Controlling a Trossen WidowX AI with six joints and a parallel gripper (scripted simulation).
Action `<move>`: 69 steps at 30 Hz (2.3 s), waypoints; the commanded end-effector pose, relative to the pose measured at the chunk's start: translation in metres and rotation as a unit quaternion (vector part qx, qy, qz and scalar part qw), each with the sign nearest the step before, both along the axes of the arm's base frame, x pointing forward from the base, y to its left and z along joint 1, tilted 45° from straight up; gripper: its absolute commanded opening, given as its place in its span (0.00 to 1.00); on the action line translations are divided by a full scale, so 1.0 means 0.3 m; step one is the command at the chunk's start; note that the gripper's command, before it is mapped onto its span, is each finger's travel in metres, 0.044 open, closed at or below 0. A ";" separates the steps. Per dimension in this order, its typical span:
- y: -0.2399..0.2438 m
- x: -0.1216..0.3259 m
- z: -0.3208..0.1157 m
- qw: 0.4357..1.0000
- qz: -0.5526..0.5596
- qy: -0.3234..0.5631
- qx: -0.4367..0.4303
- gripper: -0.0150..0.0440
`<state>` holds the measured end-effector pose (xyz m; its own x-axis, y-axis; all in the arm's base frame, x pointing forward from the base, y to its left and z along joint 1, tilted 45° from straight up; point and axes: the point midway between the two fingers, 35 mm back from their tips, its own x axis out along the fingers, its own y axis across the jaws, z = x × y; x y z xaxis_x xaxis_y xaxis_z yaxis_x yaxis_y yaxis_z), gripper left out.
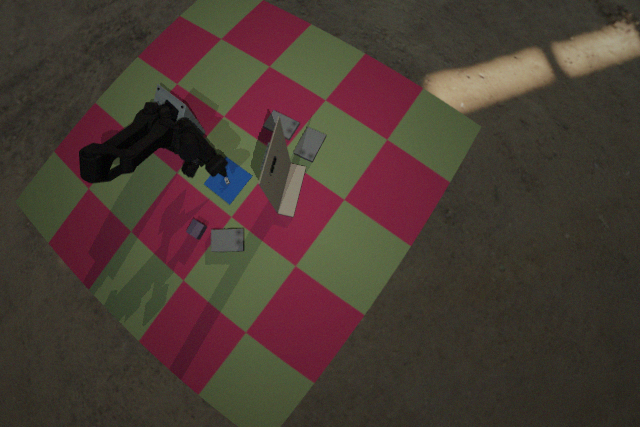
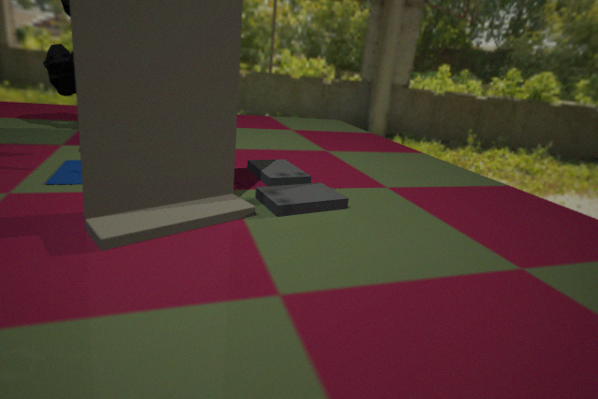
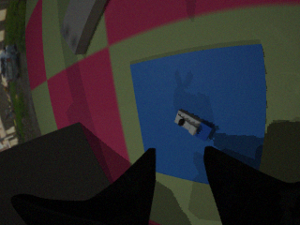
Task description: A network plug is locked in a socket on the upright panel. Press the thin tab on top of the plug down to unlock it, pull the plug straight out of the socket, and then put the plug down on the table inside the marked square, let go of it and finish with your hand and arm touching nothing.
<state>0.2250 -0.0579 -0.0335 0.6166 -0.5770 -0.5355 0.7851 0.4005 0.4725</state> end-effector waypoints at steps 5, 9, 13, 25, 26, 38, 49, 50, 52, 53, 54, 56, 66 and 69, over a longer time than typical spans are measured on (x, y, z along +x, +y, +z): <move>0.013 0.006 0.005 1.000 -0.004 -0.003 0.004 0.52; 0.021 0.008 0.007 1.000 -0.005 -0.003 0.005 0.52; 0.028 0.009 0.008 1.000 -0.005 -0.002 0.007 0.52; 0.050 0.012 0.015 1.000 -0.007 -0.001 0.010 0.52; 0.052 0.012 0.016 1.000 -0.007 -0.001 0.010 0.52; 0.074 0.013 0.027 1.000 -0.008 0.000 0.012 0.52; 0.094 0.012 0.041 1.000 -0.009 0.000 0.013 0.52; 0.095 0.012 0.042 1.000 -0.010 0.000 0.013 0.52; 0.099 0.012 0.045 1.000 -0.010 -0.001 0.013 0.52; 0.101 0.011 0.047 1.000 -0.010 -0.001 0.013 0.52; 0.102 0.011 0.048 1.000 -0.010 -0.001 0.013 0.52; 0.106 0.011 0.051 1.000 -0.010 -0.001 0.013 0.52; 0.123 0.007 0.068 1.000 -0.010 -0.002 0.013 0.52; 0.128 0.006 0.073 1.000 -0.010 -0.002 0.013 0.52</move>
<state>0.2261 -0.0210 -0.0145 0.6038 -0.5749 -0.5522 0.7945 0.3772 0.4759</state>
